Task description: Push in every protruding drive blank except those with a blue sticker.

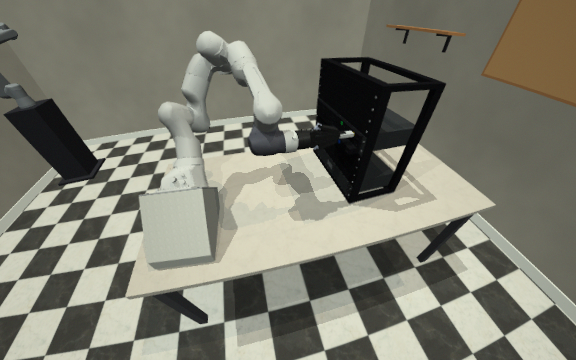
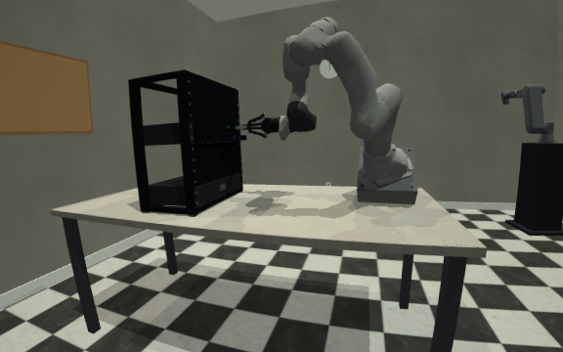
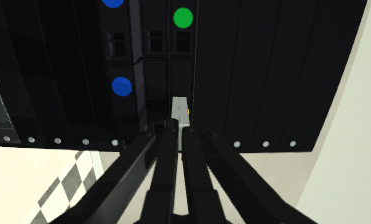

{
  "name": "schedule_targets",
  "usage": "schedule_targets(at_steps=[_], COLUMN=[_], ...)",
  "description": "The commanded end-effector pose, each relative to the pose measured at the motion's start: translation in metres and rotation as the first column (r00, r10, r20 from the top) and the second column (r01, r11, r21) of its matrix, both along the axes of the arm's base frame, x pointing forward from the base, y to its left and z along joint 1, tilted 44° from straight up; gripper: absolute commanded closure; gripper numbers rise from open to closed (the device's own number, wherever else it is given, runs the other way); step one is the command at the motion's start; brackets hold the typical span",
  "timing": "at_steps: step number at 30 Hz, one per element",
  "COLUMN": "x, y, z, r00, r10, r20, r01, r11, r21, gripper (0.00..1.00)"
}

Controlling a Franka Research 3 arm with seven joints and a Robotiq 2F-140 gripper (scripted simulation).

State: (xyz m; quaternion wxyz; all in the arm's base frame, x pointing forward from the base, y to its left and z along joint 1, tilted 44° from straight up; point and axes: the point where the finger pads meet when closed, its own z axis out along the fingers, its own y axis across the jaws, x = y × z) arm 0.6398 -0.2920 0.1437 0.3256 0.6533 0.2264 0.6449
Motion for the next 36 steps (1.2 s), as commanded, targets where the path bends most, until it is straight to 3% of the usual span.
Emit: schedule_targets(at_steps=[1, 36], x=[0.0077, 0.0104], y=[0.002, 0.0017], z=[0.0146, 0.0181], r00=[1.0, 1.0], r10=[0.008, 0.008], r20=[0.028, 0.028], r01=[-0.008, -0.008], r11=[1.0, 1.0], r21=[-0.005, -0.005], gripper=[1.0, 1.0])
